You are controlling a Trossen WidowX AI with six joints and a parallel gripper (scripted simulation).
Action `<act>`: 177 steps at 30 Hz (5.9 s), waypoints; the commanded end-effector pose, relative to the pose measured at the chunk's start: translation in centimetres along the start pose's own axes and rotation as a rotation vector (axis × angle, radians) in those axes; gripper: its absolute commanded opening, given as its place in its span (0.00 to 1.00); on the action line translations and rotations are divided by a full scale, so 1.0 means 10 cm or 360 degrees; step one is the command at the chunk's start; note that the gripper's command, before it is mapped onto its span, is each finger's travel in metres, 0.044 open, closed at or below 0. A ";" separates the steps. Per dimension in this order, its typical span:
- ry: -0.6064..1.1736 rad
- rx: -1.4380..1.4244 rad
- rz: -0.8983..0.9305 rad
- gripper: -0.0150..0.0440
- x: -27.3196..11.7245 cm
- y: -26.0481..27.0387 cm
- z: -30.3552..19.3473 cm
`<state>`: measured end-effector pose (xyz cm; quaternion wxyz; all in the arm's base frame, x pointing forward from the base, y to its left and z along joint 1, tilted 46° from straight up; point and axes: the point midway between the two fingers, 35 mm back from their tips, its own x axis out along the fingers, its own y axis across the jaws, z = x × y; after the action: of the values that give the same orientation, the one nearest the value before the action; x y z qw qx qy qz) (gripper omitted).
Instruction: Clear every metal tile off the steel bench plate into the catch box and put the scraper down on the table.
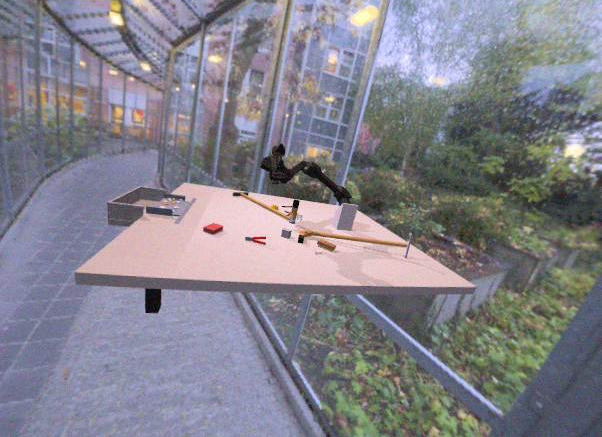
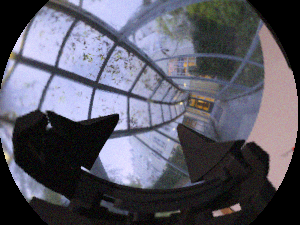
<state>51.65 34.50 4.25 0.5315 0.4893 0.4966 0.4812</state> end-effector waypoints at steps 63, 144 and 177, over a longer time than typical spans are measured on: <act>0.0065 -0.1348 -0.1143 0.25 0.02 -0.90 -0.16; 0.3572 -0.2580 -0.1037 0.25 -1.50 -1.10 -1.53; 0.4754 -0.2136 0.0547 0.25 -2.04 -0.59 -1.83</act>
<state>32.77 14.78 -1.07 0.3307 0.6415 -0.1992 -0.6629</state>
